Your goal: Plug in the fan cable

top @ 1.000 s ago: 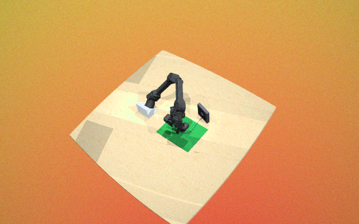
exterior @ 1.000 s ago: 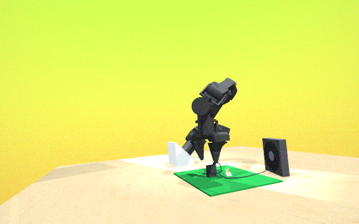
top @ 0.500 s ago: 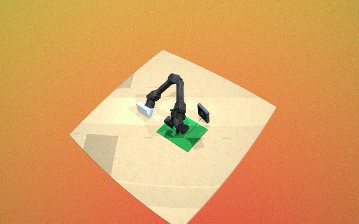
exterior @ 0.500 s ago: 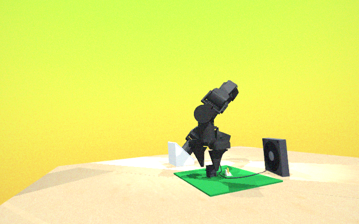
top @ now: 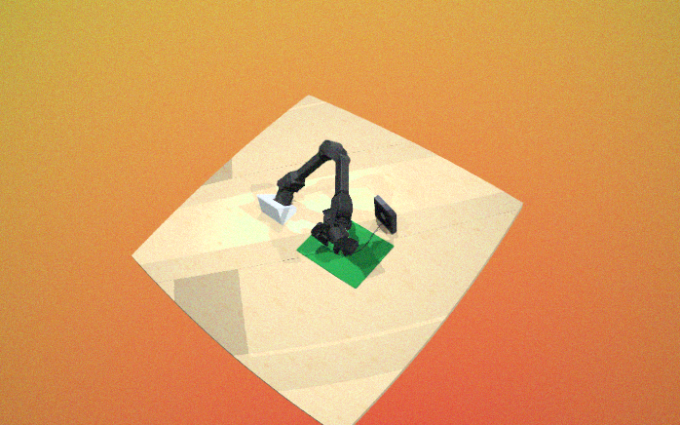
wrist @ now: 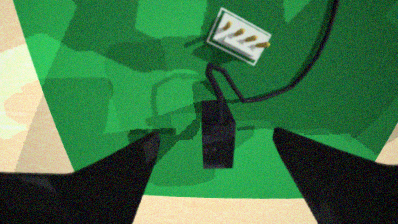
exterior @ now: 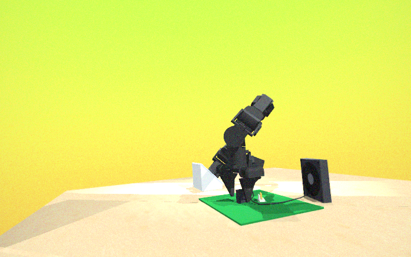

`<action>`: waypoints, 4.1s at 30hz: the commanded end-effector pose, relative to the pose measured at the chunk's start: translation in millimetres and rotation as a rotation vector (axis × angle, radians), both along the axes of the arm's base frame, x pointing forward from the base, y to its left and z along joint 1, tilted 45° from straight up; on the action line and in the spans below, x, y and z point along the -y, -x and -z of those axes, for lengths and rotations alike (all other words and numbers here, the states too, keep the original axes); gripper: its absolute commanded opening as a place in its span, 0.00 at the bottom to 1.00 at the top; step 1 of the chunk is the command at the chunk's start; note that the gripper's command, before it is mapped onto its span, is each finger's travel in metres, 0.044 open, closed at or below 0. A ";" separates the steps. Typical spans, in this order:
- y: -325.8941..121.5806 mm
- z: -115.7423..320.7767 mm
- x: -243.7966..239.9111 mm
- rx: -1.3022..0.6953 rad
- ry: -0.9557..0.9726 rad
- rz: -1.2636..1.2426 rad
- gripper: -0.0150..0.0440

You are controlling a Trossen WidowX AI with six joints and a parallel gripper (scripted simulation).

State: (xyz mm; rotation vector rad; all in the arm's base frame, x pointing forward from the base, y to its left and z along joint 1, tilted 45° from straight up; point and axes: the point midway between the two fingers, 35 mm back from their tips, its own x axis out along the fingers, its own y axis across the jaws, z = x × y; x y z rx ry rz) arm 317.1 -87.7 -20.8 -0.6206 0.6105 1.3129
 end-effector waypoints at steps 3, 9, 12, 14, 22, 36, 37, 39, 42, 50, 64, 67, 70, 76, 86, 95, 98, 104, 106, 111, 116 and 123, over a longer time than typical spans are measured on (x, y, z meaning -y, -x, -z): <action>-0.1 -0.1 0.2 0.000 0.000 0.000 0.78; -0.1 -0.1 0.2 0.000 0.000 0.000 0.51; -0.1 -0.1 0.2 0.000 0.000 0.000 0.38; -0.1 -0.1 0.2 0.000 0.000 0.000 0.29; 5.3 -27.3 27.4 -0.003 -0.003 0.002 0.25; 4.2 -39.5 29.8 -0.157 -0.039 0.164 0.25; 3.8 -40.3 29.1 -0.180 -0.044 0.188 0.25; 3.0 -41.9 27.6 -0.227 -0.054 0.238 0.25; 1.8 -44.3 25.4 -0.298 -0.069 0.312 0.25; -1.3 -50.6 19.3 -0.486 -0.111 0.510 0.25; -6.1 -61.7 8.4 -0.816 -0.184 0.856 0.25; -7.1 -64.1 6.0 -0.886 -0.200 0.931 0.25; -8.0 -66.5 3.6 -0.957 -0.216 1.005 0.25; -9.7 -71.3 -1.3 -1.099 -0.248 1.152 0.25; -12.3 -79.2 -9.6 -1.335 -0.300 1.398 0.25; -13.0 -80.5 -12.4 -1.394 -0.313 1.459 0.25; -13.0 -80.5 -12.4 -1.394 -0.313 1.459 0.25; -7.8 -84.0 -14.2 -1.401 -0.315 1.466 0.25; -7.8 -84.0 -14.2 -1.401 -0.315 1.466 0.25; -5.2 -84.6 -15.4 -1.402 -0.315 1.467 0.25; -5.2 -84.6 -15.4 -1.402 -0.315 1.467 0.25; -7.8 -70.8 -28.9 -1.401 -0.315 1.465 0.25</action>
